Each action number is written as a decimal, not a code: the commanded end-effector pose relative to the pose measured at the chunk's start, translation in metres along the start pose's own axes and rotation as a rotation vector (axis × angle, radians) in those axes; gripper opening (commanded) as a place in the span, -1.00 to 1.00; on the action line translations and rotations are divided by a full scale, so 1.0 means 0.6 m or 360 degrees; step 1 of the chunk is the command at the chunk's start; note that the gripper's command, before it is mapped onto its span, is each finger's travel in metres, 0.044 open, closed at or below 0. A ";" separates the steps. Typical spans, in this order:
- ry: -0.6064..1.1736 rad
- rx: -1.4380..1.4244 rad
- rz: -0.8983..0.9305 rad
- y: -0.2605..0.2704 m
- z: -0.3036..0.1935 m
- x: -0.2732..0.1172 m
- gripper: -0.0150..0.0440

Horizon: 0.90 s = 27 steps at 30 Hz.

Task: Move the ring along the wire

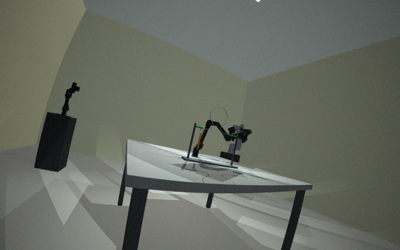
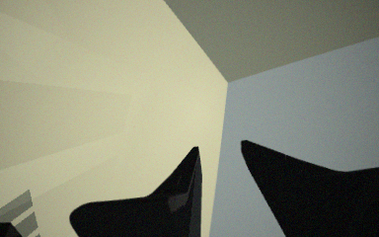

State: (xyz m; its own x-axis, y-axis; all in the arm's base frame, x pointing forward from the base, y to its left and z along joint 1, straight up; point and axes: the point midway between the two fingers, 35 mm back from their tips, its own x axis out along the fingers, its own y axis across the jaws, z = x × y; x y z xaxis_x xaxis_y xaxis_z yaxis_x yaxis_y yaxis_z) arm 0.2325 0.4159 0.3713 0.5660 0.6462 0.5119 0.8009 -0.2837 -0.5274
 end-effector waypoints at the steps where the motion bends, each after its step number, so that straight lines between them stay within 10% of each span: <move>1: 0.0048 0.0104 0.0057 0.026 -0.047 0.008 0.05; 27: 0.0521 0.0803 0.0299 0.141 -0.366 -0.027 0.05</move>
State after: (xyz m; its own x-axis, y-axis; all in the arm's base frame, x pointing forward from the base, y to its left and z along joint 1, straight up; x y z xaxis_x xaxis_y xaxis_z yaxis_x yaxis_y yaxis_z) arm 0.3297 0.2493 0.4567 0.7665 0.3815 0.5167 0.5606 -0.0049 -0.8280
